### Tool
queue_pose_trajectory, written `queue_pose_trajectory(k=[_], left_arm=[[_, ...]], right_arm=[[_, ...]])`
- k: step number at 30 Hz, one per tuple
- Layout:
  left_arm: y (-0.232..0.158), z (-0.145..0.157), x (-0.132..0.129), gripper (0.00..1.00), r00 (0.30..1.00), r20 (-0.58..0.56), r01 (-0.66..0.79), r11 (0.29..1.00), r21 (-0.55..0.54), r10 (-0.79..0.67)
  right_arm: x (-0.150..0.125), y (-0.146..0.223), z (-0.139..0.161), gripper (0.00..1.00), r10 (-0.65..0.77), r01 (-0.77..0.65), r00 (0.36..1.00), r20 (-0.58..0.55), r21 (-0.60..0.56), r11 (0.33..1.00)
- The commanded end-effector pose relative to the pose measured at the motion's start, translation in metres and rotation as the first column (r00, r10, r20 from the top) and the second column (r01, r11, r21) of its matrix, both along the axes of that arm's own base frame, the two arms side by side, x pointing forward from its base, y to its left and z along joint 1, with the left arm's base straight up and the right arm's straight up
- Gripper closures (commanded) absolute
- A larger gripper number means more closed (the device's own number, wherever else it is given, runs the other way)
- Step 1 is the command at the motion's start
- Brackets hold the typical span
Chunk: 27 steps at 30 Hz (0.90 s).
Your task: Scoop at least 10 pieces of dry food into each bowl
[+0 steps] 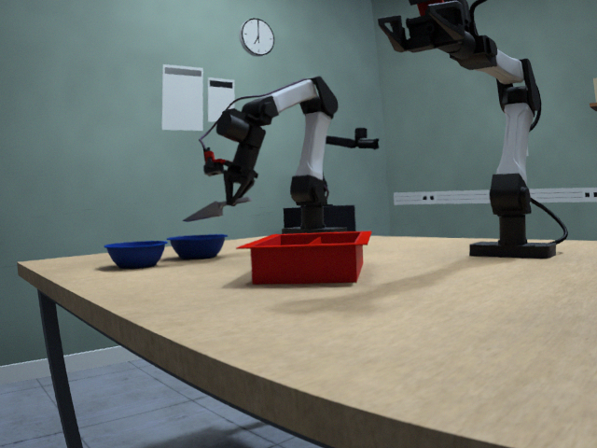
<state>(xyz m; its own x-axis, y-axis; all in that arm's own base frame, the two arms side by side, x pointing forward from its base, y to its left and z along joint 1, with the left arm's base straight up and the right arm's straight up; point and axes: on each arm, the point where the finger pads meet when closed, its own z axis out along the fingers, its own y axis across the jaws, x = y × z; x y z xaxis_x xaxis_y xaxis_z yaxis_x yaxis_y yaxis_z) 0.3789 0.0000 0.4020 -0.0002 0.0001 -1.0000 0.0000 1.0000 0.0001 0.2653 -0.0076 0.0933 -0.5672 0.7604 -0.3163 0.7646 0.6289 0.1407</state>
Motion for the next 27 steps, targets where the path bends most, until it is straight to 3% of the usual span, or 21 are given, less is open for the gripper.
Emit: queue_pose_trajectory(k=[1,27], left_arm=[[0.000,0.016,-0.004,0.00,0.999,0.040,0.000,1.000,-0.001,0.000],[0.000,0.016,-0.004,0.00,0.999,0.040,0.000,1.000,-0.001,0.000]], right_arm=[[0.009,0.000,0.011,1.00,-0.033,0.033,0.999,0.029,0.018,0.999],[0.022,0.004,0.019,1.00,-0.176,0.173,0.984,0.026,0.103,0.980]])
